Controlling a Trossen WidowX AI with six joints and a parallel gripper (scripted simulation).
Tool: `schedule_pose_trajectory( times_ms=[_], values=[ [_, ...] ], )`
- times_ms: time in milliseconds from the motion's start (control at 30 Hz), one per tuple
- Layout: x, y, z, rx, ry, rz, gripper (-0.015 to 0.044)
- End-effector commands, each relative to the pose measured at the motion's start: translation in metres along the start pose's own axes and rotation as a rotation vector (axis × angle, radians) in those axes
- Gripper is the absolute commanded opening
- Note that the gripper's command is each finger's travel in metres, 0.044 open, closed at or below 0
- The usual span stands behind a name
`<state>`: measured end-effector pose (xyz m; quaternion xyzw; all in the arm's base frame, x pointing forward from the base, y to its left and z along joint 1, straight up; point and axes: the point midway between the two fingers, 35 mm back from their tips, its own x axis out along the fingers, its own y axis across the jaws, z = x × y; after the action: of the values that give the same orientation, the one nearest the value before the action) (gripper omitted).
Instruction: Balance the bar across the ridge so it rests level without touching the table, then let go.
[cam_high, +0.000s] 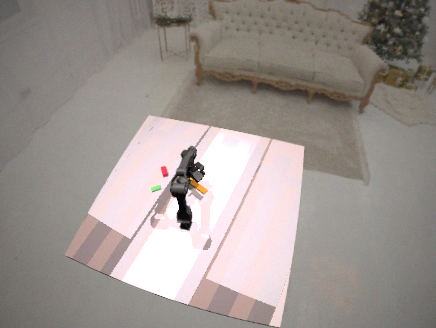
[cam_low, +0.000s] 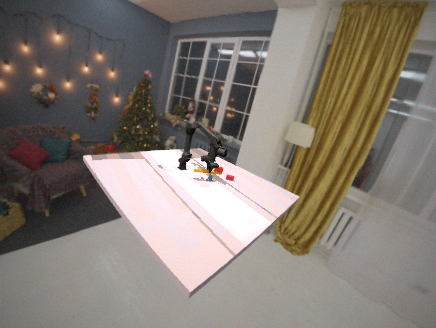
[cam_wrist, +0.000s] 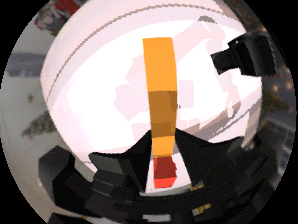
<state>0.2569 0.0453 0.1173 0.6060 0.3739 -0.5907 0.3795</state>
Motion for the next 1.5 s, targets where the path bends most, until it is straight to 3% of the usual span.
schedule_pose_trajectory(
  times_ms=[0,1467],
  values=[
    [0.0003,0.0004,-0.0002,0.004,0.001,0.002,0.0],
    [0.004,0.0004,-0.0004,0.004,0.001,0.002,0.0]
  ],
)
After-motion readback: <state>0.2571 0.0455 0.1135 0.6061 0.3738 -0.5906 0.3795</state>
